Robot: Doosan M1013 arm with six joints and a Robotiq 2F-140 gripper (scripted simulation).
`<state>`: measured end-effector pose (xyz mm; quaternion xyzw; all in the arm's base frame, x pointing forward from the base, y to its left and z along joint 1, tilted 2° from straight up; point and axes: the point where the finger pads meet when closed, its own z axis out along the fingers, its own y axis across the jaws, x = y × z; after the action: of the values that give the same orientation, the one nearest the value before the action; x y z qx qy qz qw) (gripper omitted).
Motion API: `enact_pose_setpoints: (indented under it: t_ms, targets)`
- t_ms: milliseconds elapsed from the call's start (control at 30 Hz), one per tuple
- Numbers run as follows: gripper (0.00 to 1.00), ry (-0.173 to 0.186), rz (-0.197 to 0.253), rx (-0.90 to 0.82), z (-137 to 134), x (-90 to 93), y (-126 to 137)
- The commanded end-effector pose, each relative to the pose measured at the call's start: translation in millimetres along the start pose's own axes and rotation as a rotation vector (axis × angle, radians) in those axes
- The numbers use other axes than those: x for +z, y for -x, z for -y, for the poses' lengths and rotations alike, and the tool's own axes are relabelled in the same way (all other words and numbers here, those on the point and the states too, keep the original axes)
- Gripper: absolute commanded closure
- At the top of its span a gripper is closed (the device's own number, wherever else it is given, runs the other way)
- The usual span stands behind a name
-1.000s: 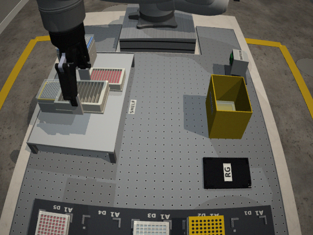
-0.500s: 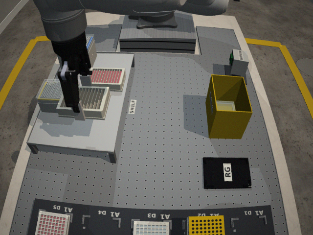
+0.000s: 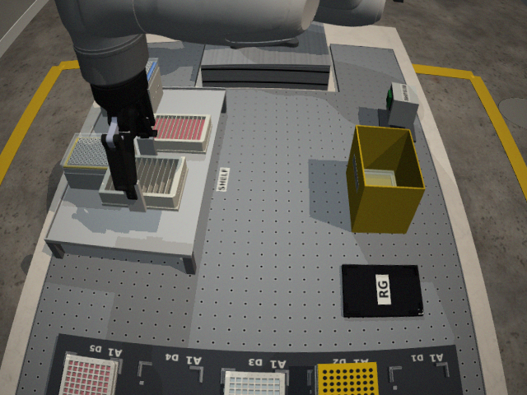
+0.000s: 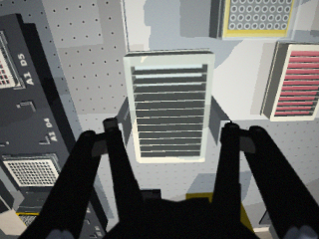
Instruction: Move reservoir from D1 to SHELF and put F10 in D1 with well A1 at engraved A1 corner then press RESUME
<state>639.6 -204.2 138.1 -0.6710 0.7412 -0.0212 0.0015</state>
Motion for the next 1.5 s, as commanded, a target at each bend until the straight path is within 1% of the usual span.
enact_pose_setpoints:
  t_ms: [0, 500, 567, 1067, 1133, 1467]
  targets:
    - [1.00, 0.000, 0.000, 0.000, 0, 2.7, 0]
    - [1.00, 0.000, 0.000, 0.000, 0, 27.7, 0]
    - [1.00, 0.000, 0.000, 0.000, 0, 27.7, 0]
    - [1.00, 0.000, 0.000, 0.000, 0, 52.7, 0]
    - [1.00, 0.000, 0.000, 0.000, 0, 52.7, 0]
    - [1.00, 0.000, 0.000, 0.000, 0, 69.4, 0]
